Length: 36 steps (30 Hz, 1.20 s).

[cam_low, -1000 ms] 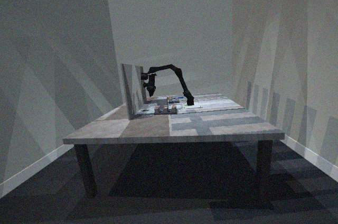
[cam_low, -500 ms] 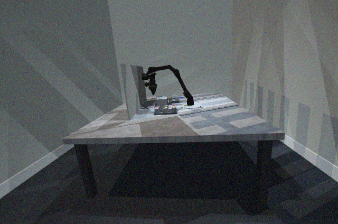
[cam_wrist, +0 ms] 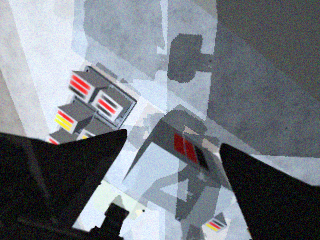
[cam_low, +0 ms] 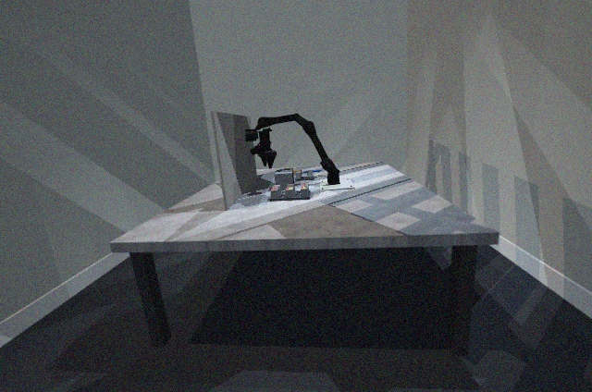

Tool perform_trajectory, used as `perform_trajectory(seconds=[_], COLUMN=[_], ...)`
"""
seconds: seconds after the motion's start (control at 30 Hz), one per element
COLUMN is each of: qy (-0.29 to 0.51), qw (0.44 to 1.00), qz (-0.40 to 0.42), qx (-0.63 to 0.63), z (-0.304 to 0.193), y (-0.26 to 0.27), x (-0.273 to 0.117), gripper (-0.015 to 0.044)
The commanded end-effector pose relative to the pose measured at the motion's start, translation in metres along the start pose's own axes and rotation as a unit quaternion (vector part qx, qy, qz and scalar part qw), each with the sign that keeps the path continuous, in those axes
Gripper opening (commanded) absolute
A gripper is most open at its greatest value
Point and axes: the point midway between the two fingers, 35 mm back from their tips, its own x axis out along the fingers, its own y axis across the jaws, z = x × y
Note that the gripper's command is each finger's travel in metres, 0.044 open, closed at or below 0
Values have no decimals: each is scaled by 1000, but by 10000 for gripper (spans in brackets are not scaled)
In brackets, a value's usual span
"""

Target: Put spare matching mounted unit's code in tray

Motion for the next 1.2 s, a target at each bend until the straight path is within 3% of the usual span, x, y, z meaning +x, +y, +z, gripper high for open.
perform_trajectory(seconds=[0.0, 0.2, 0.33, 0.53, 1.17], qy=[1, -4, -4, -4, -4], qw=[981, 875, 870, 870, 870], qz=[4, 7, 7, 7, 7], qx=[-196, -484, -493, -493, -493], z=[18, 25, 25, 28, 30], y=[63, 159, 162, 166, 165], x=[1, 0, 0, 32, 57], gripper=[440, 440, 440, 300, 300])
